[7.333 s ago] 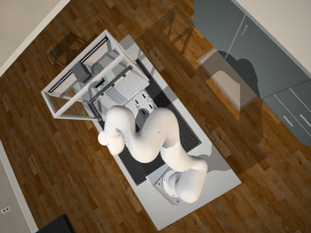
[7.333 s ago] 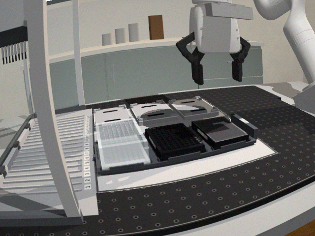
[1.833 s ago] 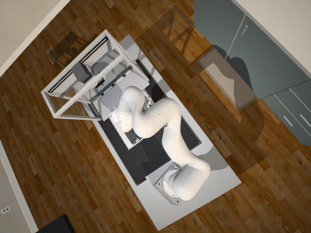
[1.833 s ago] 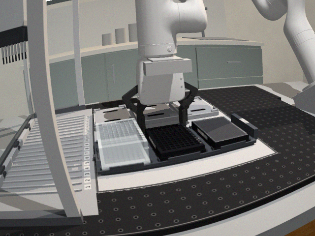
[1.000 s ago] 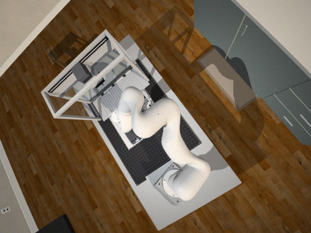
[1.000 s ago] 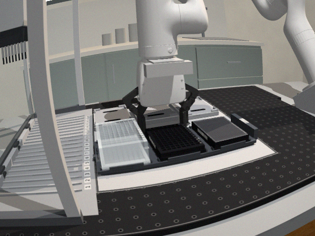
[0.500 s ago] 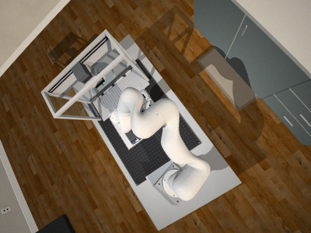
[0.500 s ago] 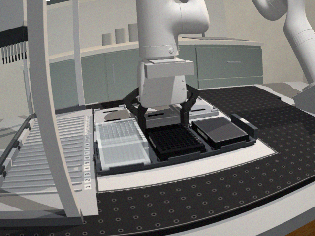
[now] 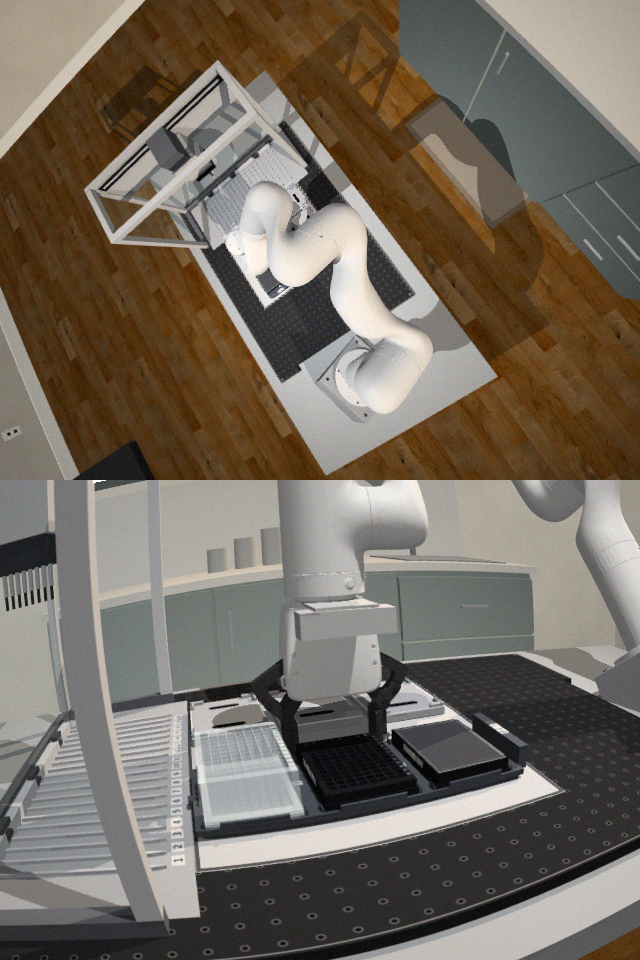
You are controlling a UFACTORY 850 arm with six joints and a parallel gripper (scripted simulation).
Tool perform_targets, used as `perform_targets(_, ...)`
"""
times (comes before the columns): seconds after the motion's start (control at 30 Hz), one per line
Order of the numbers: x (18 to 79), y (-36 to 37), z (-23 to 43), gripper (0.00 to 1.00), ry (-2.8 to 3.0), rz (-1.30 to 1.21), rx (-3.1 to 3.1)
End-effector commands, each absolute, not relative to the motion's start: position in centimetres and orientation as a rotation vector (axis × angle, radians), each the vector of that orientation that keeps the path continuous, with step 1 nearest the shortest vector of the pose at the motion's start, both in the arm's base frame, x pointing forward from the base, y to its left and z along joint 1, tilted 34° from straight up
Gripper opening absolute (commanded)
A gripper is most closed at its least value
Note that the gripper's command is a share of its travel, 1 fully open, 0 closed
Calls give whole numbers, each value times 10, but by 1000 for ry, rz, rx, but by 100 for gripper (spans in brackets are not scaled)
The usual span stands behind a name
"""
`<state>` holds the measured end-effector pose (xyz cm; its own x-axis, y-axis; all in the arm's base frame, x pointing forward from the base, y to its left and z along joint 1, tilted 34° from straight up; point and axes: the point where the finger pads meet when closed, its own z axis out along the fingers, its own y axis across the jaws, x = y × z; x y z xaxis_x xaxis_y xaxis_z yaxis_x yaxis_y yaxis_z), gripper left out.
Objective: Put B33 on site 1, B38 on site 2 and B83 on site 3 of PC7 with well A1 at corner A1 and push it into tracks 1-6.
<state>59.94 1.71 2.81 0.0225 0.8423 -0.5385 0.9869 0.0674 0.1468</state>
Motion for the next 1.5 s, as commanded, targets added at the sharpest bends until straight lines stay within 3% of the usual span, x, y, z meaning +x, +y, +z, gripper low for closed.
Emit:
perform_targets(0.0,600,19,28,100,1859,-382,1814)
perform_targets(1.47,601,35,18,100,1859,-382,1814)
